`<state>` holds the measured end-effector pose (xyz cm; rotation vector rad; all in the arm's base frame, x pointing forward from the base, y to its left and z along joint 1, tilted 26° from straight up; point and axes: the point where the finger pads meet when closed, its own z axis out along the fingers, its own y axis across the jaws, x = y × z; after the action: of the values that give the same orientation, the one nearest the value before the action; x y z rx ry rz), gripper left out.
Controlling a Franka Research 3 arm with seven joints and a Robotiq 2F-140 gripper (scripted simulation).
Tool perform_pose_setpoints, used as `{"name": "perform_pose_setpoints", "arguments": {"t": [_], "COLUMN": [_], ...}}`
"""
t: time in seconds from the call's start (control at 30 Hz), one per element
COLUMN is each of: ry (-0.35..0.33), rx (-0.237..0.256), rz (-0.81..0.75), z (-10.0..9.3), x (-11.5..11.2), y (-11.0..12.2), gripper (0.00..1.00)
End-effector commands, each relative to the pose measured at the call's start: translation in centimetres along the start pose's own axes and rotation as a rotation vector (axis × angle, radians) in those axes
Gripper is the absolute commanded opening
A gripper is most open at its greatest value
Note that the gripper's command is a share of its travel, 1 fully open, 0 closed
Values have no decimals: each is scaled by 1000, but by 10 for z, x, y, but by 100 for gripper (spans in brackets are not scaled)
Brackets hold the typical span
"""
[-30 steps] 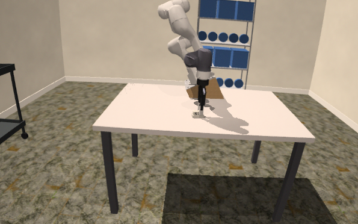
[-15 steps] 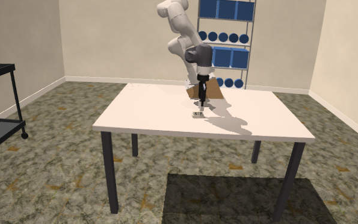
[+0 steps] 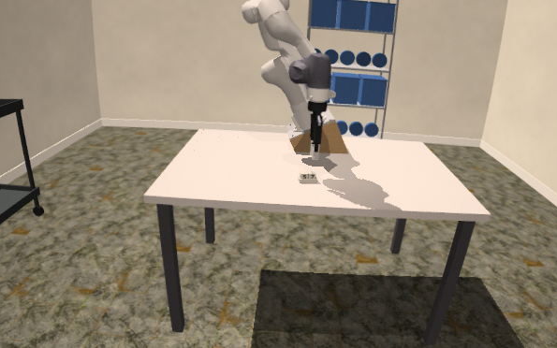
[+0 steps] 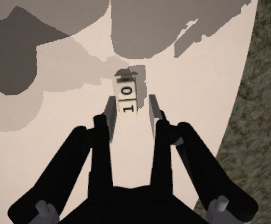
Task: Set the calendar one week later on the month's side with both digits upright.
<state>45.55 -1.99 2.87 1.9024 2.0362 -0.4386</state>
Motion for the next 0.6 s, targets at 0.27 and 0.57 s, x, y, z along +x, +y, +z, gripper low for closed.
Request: {"name": "perform_pose_setpoints", "arguments": {"t": [0.27,0.57], "ry": [-10,-10], "rx": [23,23], "rz": [-25,-25], "z": [-2,-2], "x": [-3,-3], "y": [-7,-7], "gripper": [100,100]}}
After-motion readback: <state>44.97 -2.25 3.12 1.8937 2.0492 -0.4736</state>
